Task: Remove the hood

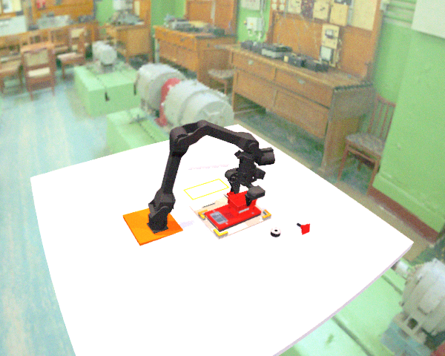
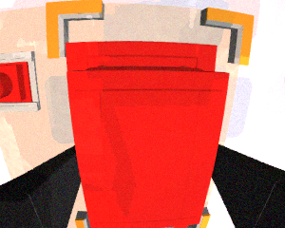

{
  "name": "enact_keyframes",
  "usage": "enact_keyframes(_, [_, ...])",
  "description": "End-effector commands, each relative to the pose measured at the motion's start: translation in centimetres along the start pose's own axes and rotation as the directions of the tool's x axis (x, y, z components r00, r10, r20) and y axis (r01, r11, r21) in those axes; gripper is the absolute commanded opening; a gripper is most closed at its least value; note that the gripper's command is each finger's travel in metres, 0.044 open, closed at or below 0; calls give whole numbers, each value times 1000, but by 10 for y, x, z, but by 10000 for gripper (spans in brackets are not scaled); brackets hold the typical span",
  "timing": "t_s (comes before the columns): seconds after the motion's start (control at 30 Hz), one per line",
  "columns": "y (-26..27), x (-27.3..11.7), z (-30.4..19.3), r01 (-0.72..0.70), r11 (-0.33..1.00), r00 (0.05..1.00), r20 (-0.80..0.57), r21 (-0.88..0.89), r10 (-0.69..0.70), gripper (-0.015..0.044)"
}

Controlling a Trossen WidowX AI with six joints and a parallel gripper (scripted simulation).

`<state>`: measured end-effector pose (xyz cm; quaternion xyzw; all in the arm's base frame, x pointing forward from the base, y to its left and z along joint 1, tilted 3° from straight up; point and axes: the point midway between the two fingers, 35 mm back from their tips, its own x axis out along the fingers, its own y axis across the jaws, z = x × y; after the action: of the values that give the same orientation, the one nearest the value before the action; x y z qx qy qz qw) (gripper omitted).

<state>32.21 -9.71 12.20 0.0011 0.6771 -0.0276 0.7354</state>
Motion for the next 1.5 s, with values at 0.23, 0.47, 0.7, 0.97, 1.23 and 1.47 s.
enact_keyframes(0.23, [-1,-38,3,3,1000,1000,11,1,-3,0])
enact_keyframes(0.47, [10,-35,3,0,1000,1000,4,-1,0,0])
enact_keyframes(0.7, [41,-36,7,-4,1000,1000,4,0,4,0])
enact_keyframes(0.97, [77,-38,8,-8,1000,1000,4,0,8,0])
enact_keyframes(1.23, [112,-40,6,-11,1000,1000,5,1,11,0])
enact_keyframes(1.47, [143,-41,0,-14,1000,1000,5,1,14,0])
